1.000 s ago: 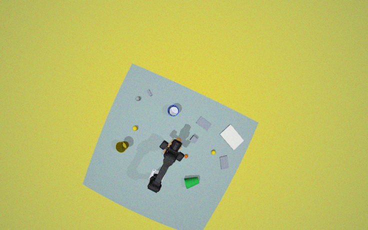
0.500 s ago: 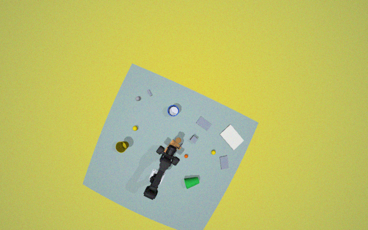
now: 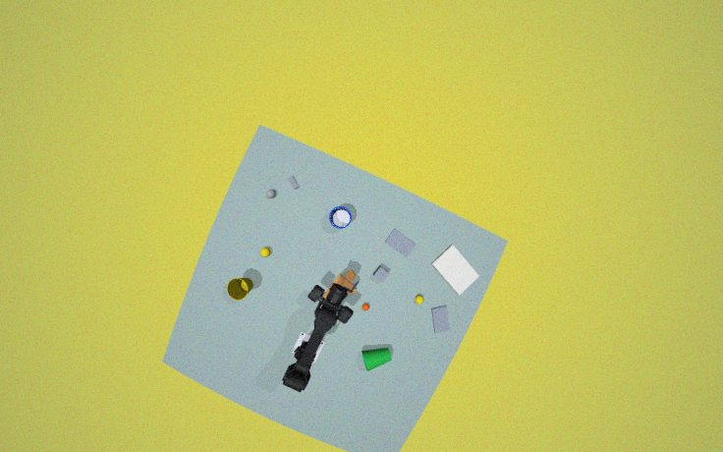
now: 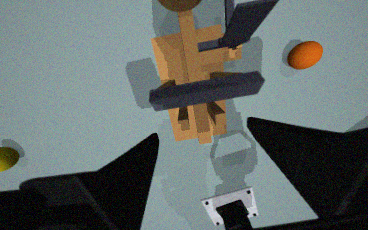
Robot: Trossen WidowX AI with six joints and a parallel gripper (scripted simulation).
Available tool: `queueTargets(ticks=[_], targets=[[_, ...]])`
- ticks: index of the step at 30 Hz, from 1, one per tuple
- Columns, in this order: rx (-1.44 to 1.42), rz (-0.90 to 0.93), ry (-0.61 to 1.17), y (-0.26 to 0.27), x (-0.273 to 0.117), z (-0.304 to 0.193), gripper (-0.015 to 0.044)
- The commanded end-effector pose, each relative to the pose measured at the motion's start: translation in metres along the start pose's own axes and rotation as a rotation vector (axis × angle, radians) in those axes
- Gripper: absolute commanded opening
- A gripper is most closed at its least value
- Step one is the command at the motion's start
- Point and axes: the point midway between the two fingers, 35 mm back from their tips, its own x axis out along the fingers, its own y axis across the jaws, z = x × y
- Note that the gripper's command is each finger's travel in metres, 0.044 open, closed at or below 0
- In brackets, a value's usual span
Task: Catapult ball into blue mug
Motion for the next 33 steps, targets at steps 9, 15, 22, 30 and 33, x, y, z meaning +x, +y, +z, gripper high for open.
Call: queueTargets(ticks=[9,15,22,30,33], targets=[[0.002,-0.004,0.005,-0.001,0.020,0.000,0.0440],[0.002,-0.004,0.005,-0.001,0.030,-0.001,0.0440],[0.002,-0.004,0.005,-0.001,0.039,-0.002,0.0440],[0.004,0.000,0.002,-0.001,0.036,-0.001,0.0256],[0.004,0.000,0.002,-0.001,0.036,-0.001,0.0177]])
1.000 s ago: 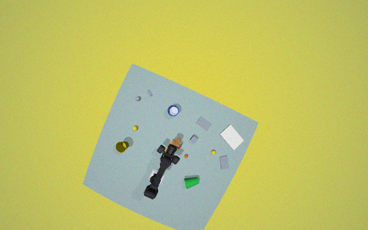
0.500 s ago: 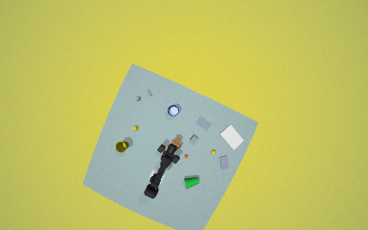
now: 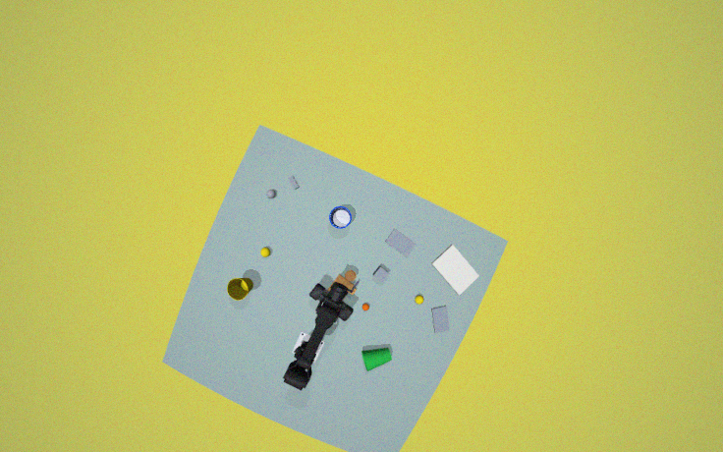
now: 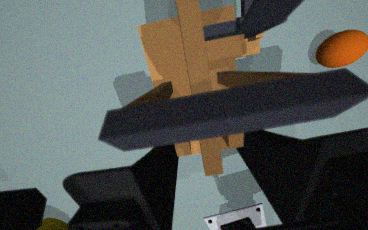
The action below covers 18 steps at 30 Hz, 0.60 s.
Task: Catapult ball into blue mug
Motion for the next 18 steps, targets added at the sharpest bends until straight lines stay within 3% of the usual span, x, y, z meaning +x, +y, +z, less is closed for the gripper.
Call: queueTargets(ticks=[1,7,11,18], targets=[[0.000,0.000,-0.001,0.000,-0.001,0.000,0.0151],[0.000,0.000,-0.001,0.000,-0.001,0.000,0.0111],[0.000,0.000,-0.001,0.000,-0.032,0.001,0.0006],[0.023,-0.001,0.000,0.001,-0.050,0.000,0.0000]])
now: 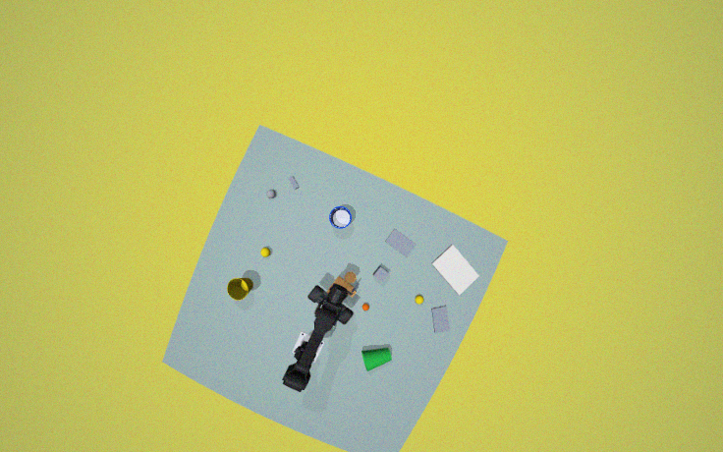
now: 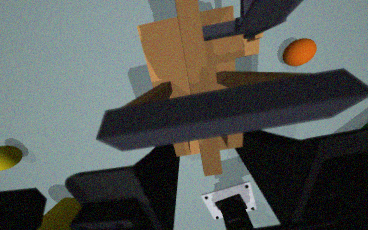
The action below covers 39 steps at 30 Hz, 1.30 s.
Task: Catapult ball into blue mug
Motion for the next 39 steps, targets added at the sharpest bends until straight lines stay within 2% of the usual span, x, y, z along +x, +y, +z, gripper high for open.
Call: queueTargets(ticks=[1,26,39], targets=[[0.045,0.003,-0.013,0.003,-0.007,-0.001,0.0000],[0.883,0.011,-0.006,0.077,-0.005,-0.018,0.0000],[0.906,0.012,-0.005,0.083,0.002,-0.015,0.0000]])
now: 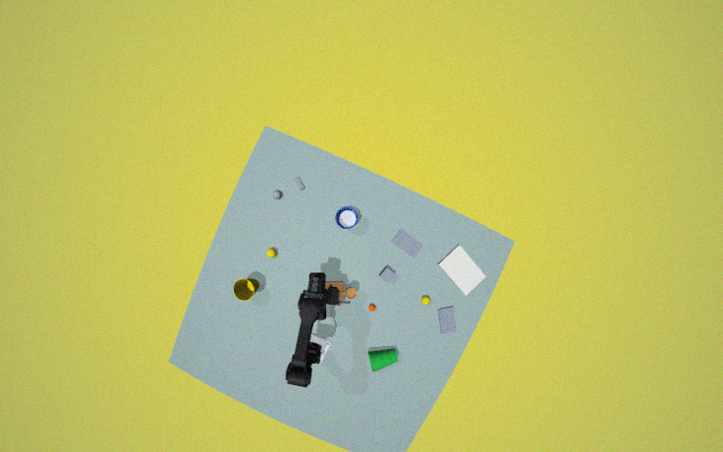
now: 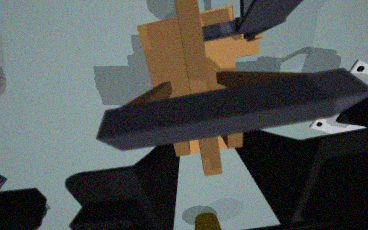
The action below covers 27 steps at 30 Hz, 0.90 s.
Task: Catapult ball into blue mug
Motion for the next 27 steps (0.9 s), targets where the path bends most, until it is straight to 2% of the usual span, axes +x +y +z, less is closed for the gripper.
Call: queueTargets(ticks=[1,27], targets=[[0.004,0.004,-0.004,0.002,0.004,0.001,0.0000],[0.001,0.000,0.000,0.001,0.040,0.000,0.0000]])
